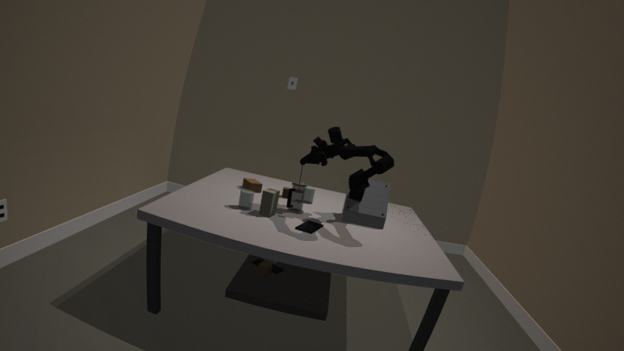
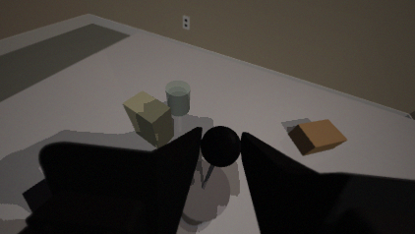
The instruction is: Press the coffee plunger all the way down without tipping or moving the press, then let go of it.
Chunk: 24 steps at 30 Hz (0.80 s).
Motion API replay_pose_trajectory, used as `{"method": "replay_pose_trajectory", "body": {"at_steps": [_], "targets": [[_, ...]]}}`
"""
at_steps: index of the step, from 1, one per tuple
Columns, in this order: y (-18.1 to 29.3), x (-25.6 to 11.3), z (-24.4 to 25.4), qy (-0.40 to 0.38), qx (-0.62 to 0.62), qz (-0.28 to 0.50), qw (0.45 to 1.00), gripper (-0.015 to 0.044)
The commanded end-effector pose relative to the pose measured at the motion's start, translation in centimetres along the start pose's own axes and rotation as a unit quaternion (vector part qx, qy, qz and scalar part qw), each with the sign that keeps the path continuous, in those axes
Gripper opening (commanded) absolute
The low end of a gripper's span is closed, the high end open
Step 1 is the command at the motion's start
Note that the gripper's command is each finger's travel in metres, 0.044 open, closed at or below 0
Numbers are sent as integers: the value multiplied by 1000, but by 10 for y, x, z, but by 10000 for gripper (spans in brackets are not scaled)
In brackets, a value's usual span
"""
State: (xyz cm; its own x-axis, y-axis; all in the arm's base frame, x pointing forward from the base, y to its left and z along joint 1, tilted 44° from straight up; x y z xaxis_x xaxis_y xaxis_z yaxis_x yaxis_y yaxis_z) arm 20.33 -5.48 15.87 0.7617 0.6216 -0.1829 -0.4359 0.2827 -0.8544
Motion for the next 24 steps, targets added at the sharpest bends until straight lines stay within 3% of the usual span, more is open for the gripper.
{"method": "replay_pose_trajectory", "body": {"at_steps": [1,24], "targets": [[19,8,-1,-2,22,16,1000,119],[49,33,0,-1,22,15,1000,119]]}}
Point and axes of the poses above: the point midway between the two fingers, 35 mm back from their tips, its own x axis out along the fingers, its own z axis across the jaws, y = z × x, the point moved 8 cm from there along -x, back along the fingers, and after that the axes turned 10 degrees about -x, right-handed, at the moved point
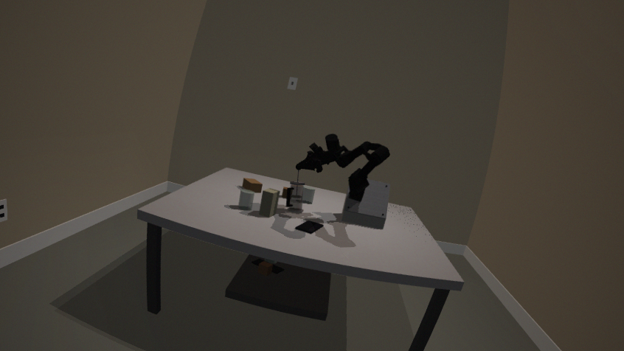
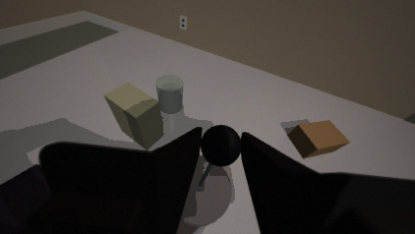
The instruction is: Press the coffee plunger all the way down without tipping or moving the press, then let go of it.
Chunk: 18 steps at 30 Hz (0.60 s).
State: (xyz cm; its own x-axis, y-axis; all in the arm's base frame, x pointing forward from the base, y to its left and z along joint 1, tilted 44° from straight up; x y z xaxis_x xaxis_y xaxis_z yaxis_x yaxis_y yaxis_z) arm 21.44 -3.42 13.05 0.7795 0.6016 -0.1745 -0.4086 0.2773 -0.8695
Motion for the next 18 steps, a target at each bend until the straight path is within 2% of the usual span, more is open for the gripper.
{"method": "replay_pose_trajectory", "body": {"at_steps": [1,18], "targets": [[26,7,5,-10,34,24,999,119],[34,28,6,-14,37,14,999,119]]}}
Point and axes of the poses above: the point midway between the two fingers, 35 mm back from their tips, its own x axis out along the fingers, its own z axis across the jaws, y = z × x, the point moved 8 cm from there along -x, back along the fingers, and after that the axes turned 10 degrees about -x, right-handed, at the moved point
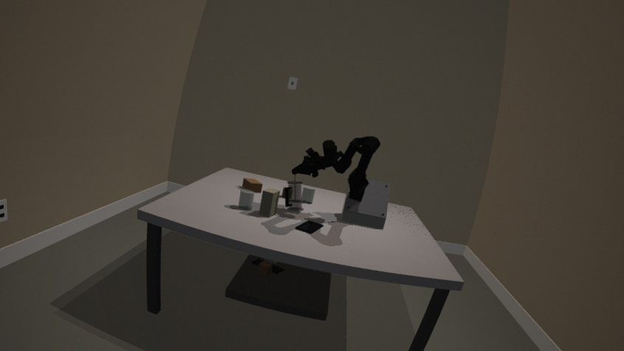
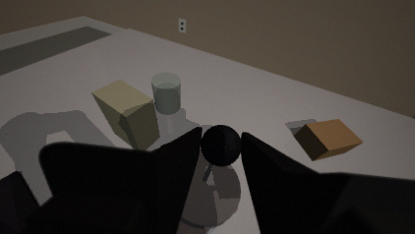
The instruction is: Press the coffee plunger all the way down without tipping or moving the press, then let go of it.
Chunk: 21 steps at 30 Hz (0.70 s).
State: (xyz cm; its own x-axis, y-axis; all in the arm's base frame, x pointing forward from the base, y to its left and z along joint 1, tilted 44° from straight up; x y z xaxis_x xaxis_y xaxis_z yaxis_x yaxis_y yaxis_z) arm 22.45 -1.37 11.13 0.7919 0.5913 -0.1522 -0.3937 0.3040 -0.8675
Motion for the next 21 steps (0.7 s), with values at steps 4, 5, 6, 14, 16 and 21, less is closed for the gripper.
{"method": "replay_pose_trajectory", "body": {"at_steps": [4,5,6,14,16,21], "targets": [[15,7,3,-15,30,28,999,119],[15,7,3,-15,30,28,999,119],[15,7,2,-15,30,28,999,119],[15,8,0,-15,30,28,999,119],[15,8,0,-15,30,28,999,119],[15,8,-1,-15,30,28,999,119]]}}
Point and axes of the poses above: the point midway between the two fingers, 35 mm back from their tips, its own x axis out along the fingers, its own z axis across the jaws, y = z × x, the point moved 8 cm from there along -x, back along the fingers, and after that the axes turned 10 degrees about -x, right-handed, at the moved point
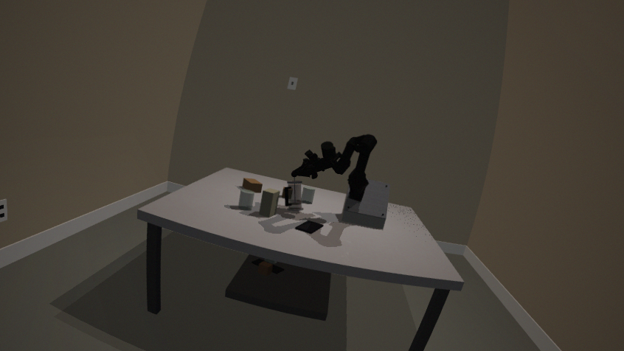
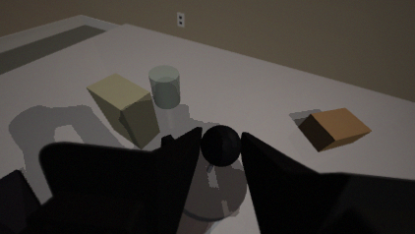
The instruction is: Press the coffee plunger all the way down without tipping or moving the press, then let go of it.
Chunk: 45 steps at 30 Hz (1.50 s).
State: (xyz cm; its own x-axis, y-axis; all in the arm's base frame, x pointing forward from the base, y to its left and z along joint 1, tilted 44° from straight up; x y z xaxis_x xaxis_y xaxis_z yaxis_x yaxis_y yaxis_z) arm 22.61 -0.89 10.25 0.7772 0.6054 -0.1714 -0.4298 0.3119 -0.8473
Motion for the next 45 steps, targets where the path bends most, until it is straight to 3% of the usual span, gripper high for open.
{"method": "replay_pose_trajectory", "body": {"at_steps": [1,41,45], "targets": [[6,3,0,-11,14,15,1000,119],[3,2,-3,-7,7,8,1000,119],[3,2,-3,-7,7,8,1000,224]]}}
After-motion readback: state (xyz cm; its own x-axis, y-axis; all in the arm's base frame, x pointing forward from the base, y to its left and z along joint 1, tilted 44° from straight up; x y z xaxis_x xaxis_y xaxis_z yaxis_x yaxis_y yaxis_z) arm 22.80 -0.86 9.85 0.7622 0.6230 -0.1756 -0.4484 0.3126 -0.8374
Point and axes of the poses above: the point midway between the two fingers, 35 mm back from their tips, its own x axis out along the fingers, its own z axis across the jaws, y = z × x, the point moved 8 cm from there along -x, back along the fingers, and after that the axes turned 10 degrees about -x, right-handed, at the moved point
